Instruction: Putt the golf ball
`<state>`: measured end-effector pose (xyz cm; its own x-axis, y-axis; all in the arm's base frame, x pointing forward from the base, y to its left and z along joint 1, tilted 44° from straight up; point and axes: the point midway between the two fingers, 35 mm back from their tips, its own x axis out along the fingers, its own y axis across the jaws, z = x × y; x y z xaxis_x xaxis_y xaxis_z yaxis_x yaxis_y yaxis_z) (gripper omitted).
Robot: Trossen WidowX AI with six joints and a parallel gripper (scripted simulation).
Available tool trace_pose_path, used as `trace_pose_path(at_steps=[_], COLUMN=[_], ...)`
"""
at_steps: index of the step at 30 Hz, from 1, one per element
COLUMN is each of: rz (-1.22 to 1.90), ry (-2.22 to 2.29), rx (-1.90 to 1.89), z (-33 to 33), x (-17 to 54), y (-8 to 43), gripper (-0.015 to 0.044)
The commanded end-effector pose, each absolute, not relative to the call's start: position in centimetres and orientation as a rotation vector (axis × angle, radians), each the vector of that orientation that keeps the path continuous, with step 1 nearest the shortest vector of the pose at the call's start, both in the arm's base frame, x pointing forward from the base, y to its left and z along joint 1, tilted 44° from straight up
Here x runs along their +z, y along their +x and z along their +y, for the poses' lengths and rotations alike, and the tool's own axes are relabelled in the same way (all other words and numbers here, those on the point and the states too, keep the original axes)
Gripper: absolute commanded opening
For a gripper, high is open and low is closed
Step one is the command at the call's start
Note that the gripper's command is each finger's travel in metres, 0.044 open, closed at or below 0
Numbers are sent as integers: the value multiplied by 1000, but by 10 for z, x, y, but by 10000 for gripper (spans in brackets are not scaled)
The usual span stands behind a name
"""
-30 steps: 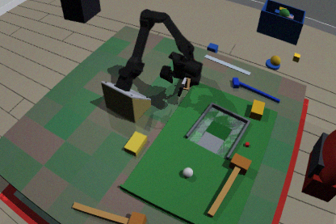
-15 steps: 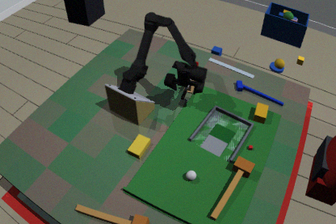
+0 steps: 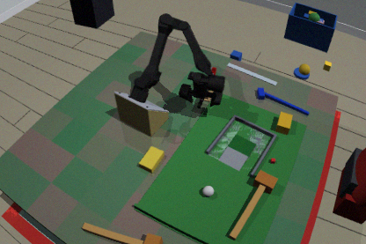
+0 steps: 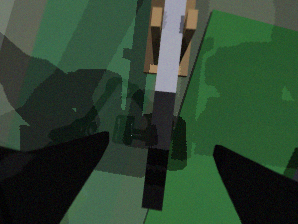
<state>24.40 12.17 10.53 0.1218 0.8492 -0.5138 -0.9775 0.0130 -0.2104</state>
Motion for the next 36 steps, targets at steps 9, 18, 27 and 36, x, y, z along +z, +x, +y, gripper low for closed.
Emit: trace_pose_path(at_steps=[9,18,27,36], rz=[282,270,270,273], ry=[-580,-585,-585,-587], rx=[1451,1452,1452,1451], z=[133,132,132,129], x=[92,95,95,97], y=[245,246,246,246], gripper=[440,256,20,0])
